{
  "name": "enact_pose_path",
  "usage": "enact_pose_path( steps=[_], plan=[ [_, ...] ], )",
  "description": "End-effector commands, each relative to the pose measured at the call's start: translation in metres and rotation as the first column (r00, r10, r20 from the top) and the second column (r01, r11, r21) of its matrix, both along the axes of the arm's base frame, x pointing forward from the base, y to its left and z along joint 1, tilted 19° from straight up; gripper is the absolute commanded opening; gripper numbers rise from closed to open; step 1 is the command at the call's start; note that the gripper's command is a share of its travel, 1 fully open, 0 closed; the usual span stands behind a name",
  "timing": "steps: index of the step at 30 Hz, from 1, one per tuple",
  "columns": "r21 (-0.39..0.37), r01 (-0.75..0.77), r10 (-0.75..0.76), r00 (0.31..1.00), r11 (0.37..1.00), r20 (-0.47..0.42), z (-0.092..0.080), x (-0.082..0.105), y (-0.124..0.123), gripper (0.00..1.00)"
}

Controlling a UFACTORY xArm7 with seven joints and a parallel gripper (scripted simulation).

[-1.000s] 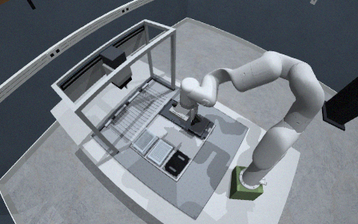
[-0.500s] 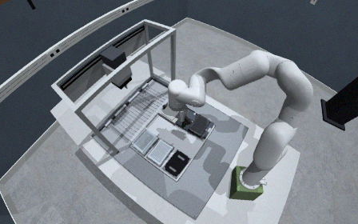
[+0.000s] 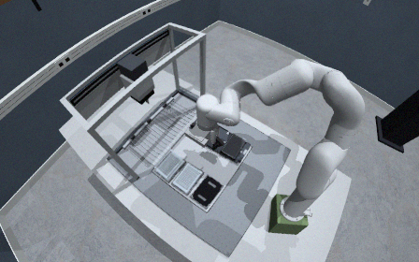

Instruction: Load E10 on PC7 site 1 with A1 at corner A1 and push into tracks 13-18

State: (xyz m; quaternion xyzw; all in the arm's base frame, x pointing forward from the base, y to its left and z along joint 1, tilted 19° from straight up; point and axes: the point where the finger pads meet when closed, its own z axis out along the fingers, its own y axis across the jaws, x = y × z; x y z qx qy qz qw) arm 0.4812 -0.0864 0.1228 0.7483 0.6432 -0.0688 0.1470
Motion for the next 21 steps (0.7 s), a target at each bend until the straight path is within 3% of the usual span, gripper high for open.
enact_pose_path(
  steps=[1,21],
  plan=[
    [-0.001,-0.002,0.002,1.000,1.000,0.006,-0.003,0.003,-0.001,1.00],
    [-0.001,-0.002,0.002,1.000,1.000,0.006,-0.031,0.005,-0.010,1.00]
  ],
)
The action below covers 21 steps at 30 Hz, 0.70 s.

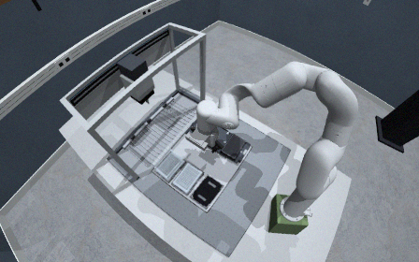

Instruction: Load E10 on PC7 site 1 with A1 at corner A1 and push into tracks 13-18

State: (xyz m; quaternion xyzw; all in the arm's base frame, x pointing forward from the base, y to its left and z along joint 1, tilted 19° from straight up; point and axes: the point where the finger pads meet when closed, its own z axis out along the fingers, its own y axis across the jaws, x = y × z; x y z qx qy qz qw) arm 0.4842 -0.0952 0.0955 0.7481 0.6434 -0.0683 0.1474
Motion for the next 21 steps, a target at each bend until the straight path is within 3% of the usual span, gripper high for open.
enact_pose_path(
  steps=[1,21],
  plan=[
    [-0.001,-0.002,0.002,1.000,1.000,0.005,-0.006,0.002,-0.002,1.00],
    [-0.001,-0.002,0.002,1.000,1.000,0.005,-0.034,0.005,-0.011,1.00]
  ],
)
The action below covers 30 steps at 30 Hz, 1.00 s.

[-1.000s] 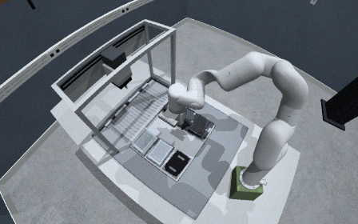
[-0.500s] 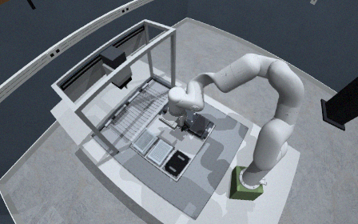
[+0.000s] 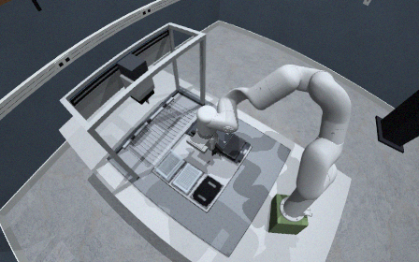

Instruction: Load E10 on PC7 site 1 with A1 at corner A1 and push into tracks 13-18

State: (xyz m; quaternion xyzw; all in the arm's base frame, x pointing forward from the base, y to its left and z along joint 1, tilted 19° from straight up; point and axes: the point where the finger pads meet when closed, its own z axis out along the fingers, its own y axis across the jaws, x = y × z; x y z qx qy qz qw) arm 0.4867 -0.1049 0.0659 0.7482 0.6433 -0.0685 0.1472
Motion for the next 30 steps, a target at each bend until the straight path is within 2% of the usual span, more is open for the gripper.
enact_pose_path(
  steps=[1,15,30],
  plan=[
    [-0.001,-0.002,0.002,1.000,1.000,0.005,-0.006,0.003,-0.002,1.00],
    [-0.001,-0.002,0.002,1.000,1.000,0.005,-0.025,0.005,-0.008,1.00],
    [-0.001,-0.002,0.002,1.000,1.000,0.005,-0.027,0.005,-0.009,1.00]
  ],
)
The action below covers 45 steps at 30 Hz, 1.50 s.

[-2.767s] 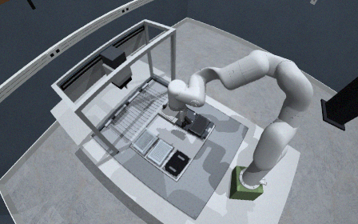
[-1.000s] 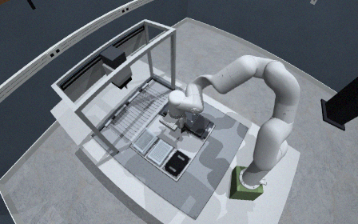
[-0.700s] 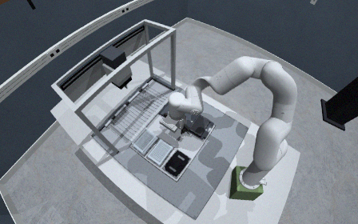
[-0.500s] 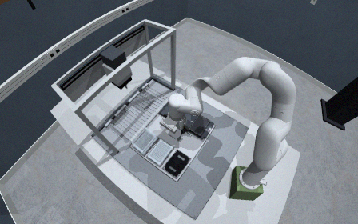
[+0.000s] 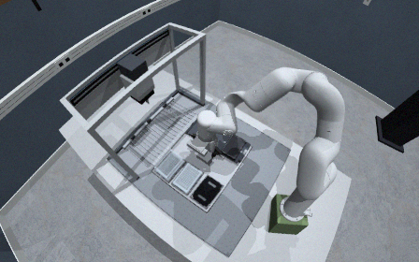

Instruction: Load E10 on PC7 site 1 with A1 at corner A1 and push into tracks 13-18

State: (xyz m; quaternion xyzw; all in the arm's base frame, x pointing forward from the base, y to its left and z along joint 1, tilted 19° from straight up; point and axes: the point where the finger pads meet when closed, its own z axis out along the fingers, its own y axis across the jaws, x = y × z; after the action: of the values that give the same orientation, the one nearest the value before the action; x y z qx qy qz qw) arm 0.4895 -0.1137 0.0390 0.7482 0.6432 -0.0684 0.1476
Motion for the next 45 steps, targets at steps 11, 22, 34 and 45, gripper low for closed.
enact_pose_path(
  steps=[11,22,34,45],
  plan=[
    [0.000,-0.002,0.002,1.000,1.000,0.005,-0.006,0.003,-0.002,1.00],
    [0.000,-0.002,0.002,1.000,1.000,0.004,-0.012,0.003,-0.004,1.00],
    [0.000,-0.002,0.002,1.000,1.000,0.004,-0.017,0.004,-0.005,1.00],
    [0.000,-0.002,0.002,1.000,1.000,0.004,-0.016,0.003,-0.007,1.00]
  ],
)
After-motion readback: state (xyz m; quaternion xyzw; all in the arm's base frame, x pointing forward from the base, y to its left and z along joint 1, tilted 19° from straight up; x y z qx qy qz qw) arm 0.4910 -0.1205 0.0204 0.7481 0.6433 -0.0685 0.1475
